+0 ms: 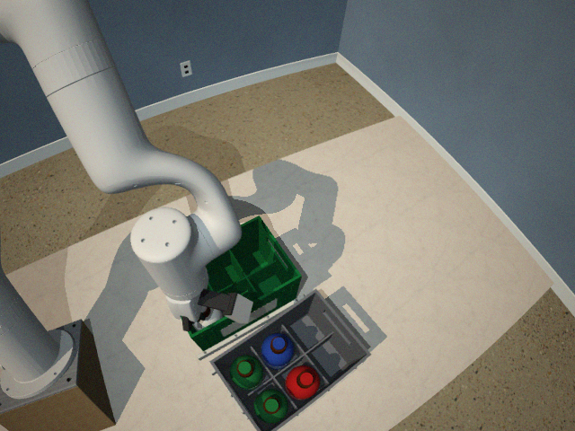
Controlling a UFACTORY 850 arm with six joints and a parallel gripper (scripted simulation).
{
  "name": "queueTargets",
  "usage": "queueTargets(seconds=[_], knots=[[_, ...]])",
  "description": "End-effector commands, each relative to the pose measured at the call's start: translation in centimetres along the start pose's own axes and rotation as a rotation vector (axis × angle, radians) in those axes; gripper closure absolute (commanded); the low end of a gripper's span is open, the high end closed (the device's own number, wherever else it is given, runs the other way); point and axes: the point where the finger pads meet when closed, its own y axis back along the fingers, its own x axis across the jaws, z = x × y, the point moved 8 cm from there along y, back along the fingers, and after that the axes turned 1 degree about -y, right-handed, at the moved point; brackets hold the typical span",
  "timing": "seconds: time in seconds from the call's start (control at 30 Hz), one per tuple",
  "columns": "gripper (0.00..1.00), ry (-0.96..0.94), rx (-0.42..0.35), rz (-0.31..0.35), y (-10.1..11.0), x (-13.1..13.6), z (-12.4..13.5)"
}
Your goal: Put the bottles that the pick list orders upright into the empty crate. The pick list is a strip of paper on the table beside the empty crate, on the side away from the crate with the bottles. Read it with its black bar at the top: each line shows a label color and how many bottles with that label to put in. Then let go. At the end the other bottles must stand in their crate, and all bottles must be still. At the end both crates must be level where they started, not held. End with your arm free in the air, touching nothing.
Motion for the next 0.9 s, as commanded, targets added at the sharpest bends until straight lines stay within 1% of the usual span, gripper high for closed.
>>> queueTargets(seconds=[0.0,0.87], knots=[[1.0,0.0,0.002,0.0,-0.2,0.0,-0.1],[1.0,0.0,0.002,0.0,-1.3,0.0,-0.1]])
